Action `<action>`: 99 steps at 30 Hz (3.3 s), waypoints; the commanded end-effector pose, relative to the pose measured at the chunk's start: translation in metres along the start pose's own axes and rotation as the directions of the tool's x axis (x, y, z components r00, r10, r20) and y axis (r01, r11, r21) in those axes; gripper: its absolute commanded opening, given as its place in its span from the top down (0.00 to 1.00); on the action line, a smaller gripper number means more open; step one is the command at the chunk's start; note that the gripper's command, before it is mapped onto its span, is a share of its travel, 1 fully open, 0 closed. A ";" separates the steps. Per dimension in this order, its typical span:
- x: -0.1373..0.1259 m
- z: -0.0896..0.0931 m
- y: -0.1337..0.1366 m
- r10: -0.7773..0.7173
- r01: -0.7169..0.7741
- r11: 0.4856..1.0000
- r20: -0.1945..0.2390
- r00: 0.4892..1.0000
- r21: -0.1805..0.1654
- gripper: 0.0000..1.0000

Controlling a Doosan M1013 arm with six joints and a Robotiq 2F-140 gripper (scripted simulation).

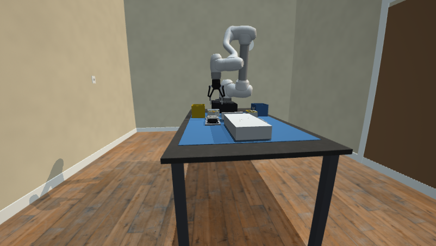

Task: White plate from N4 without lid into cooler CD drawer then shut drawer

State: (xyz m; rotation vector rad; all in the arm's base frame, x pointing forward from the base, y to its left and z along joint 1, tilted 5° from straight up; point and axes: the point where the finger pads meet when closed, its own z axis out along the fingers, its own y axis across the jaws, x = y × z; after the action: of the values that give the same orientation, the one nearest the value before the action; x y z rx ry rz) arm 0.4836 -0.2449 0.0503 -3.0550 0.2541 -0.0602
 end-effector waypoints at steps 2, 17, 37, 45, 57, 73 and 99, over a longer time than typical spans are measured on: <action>0.000 -0.002 0.020 -0.005 0.005 1.000 0.003 1.000 0.000 0.34; -0.002 -0.003 0.040 -0.005 0.005 1.000 0.003 1.000 0.000 0.34; -0.002 -0.003 0.040 -0.005 0.005 1.000 0.003 1.000 0.000 0.34; -0.002 -0.003 0.040 -0.005 0.005 1.000 0.003 1.000 0.000 0.34; -0.002 -0.003 0.040 -0.005 0.005 1.000 0.003 1.000 0.000 0.34; -0.002 -0.003 0.040 -0.005 0.005 1.000 0.003 1.000 0.000 0.34; -0.002 0.012 0.040 -0.005 0.005 1.000 0.003 1.000 0.000 0.34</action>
State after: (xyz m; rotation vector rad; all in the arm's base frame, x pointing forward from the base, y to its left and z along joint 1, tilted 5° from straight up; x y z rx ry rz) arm 0.4768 -0.2826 0.0399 -3.0538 0.2522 -0.0538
